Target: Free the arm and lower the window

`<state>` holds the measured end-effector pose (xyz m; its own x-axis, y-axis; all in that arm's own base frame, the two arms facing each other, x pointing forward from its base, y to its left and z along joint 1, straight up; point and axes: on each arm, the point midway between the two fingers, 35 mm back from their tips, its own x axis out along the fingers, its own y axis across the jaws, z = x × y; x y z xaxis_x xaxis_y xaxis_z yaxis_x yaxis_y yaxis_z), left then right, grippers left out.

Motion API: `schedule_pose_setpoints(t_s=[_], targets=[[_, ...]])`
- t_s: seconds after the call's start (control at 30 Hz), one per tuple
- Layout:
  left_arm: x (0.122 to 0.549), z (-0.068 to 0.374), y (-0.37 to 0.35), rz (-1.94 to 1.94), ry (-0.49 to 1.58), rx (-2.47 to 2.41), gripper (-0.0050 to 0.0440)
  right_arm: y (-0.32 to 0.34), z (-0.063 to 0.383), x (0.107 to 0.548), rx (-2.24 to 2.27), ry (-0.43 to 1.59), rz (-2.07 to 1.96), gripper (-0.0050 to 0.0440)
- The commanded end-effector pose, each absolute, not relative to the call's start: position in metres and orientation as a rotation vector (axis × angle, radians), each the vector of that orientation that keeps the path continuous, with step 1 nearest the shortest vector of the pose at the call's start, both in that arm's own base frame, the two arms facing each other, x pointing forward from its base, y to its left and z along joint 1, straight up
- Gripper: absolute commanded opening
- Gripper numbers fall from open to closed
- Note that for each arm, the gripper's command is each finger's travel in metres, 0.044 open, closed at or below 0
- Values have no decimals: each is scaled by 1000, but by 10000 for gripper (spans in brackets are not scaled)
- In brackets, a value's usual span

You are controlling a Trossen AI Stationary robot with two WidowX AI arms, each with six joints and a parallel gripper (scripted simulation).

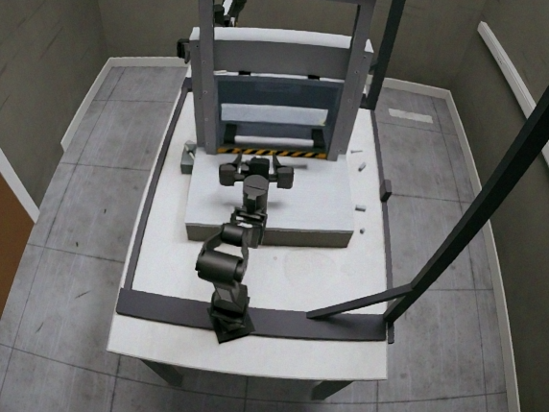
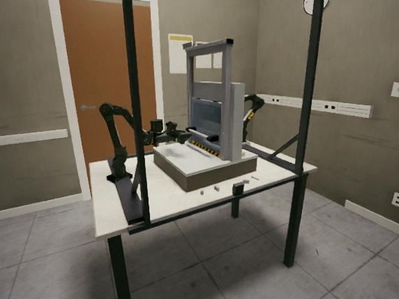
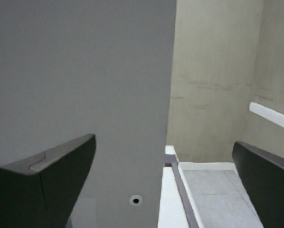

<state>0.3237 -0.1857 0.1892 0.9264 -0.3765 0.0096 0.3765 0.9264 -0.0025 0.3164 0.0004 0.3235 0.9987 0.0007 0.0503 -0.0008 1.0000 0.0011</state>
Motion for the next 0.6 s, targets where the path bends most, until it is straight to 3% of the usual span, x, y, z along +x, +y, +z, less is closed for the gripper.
schedule_pose_setpoints(t_s=[0.0,0.57], targets=[[310,203,-166,-393,-19,-16,400,1,335,314,-1,-78,1,400],[275,199,-125,-393,-6,-11,400,1,335,314,-1,-78,1,400]])
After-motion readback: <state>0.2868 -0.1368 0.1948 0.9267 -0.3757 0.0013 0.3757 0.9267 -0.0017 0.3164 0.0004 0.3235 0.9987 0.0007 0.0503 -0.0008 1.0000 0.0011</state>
